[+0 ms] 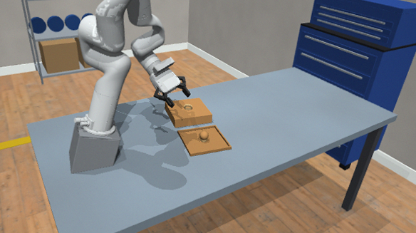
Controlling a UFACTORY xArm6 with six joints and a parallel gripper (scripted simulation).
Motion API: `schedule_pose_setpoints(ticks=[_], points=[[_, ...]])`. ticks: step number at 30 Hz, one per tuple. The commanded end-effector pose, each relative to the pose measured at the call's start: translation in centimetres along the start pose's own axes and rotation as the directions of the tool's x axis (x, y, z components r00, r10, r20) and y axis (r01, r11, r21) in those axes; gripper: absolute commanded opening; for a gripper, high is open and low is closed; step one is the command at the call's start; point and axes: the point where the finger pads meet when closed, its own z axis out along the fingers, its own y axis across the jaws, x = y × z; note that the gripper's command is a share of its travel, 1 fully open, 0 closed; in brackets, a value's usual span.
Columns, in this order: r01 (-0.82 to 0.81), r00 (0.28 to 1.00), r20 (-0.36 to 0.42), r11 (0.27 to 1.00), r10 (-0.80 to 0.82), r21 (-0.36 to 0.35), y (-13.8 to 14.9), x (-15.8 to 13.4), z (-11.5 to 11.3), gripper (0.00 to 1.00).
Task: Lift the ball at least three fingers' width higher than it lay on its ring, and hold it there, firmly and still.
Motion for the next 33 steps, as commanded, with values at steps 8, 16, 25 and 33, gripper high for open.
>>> schedule_pose_setpoints(ticks=[8, 16, 25, 33], points=[[-0.116, 0.891, 0.401, 0.96, 0.213, -0.253, -4.4, -2.1, 8.6, 1.0], [-0.126, 0.749, 0.567, 0.914, 0.343, -0.386, -5.4, -2.1, 10.4, 1.0], [-0.11, 0.647, 0.641, 0.883, 0.412, -0.457, -6.1, -2.2, 11.6, 1.0], [-0.111, 0.638, 0.646, 0.88, 0.419, -0.461, -6.2, -2.3, 11.8, 1.0]])
